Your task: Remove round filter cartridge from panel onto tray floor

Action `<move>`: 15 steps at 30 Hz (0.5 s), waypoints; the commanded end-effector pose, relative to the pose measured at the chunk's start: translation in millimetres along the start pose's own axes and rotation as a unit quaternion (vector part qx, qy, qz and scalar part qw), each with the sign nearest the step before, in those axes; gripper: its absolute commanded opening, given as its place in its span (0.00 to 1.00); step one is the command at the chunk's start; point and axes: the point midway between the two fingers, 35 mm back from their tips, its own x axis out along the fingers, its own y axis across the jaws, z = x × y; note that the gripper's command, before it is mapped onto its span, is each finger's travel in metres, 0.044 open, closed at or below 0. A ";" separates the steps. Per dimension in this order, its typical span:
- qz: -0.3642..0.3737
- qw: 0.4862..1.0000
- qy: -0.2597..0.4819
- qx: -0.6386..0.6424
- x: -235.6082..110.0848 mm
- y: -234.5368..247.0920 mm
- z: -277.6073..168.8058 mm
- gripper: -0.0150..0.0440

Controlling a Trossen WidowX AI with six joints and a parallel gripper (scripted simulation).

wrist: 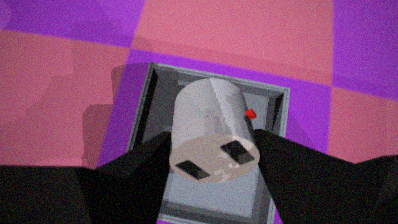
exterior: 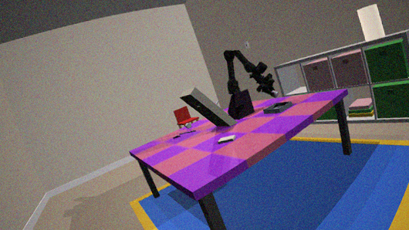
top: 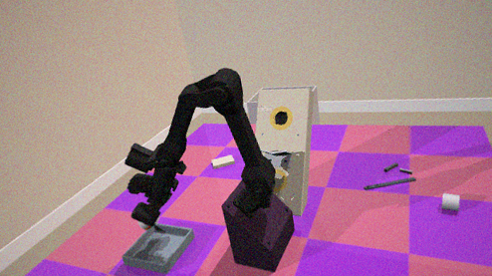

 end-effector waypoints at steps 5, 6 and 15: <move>0.004 1.000 0.009 0.001 28.6 1.6 -19.5 0.25; 0.004 1.000 0.009 0.001 32.0 1.6 -21.7 0.25; 0.004 1.000 0.009 0.001 57.9 1.3 -41.7 0.25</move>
